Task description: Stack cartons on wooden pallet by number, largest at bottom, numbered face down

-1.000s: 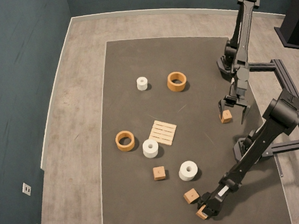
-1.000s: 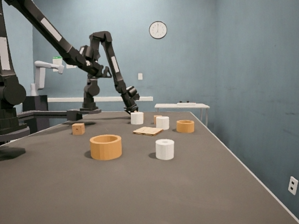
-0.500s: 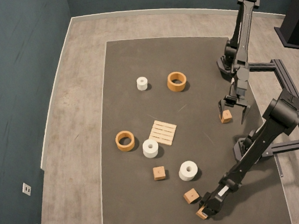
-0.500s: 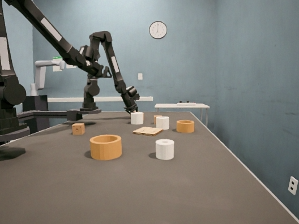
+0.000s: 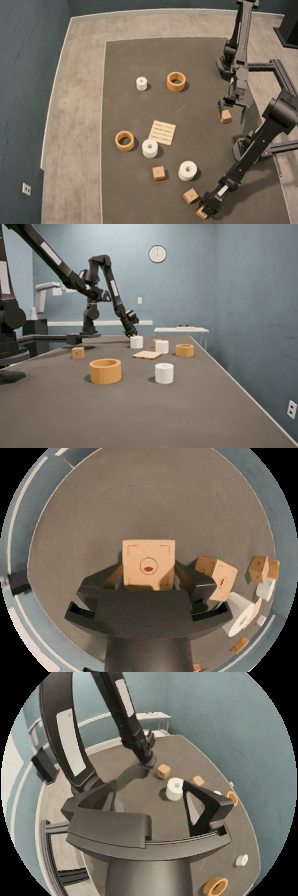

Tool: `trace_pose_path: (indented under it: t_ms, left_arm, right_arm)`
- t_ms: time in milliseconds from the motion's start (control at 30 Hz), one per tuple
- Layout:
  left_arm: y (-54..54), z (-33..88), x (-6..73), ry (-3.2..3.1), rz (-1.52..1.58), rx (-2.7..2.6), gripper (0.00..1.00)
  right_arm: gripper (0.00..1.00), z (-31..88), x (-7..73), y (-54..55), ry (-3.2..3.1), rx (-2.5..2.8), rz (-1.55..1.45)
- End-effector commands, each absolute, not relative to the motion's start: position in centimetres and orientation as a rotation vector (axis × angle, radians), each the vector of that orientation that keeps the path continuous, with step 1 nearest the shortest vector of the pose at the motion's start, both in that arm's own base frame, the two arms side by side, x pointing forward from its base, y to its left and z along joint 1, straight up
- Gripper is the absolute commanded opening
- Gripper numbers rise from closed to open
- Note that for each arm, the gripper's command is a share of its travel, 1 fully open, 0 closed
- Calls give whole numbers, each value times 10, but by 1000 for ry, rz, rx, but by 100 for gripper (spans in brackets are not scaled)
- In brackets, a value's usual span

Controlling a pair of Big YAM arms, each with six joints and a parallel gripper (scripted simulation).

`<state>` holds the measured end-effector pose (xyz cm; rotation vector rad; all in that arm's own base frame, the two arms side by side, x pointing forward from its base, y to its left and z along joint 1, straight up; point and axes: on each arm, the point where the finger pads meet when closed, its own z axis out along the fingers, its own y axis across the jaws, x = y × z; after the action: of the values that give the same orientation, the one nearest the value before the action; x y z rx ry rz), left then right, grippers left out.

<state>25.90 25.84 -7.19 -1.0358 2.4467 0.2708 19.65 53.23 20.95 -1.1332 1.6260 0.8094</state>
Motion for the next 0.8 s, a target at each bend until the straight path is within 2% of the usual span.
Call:
trace_pose_path:
  t_ms: [0, 400, 767]
  left_arm:
    - [268, -43, 269, 2408, 288, -1023, 46]
    - [268, 15, 269, 2403, 291, -1021, 46]
    - [267, 10, 268, 2416, 284, -1026, 46]
  right_arm:
    - [100, 233, 203, 545, 1582, -1102, 828]
    - [100, 236, 213, 539, 1578, -1074, 820]
    - [100, 203, 274, 394, 1672, -876, 663]
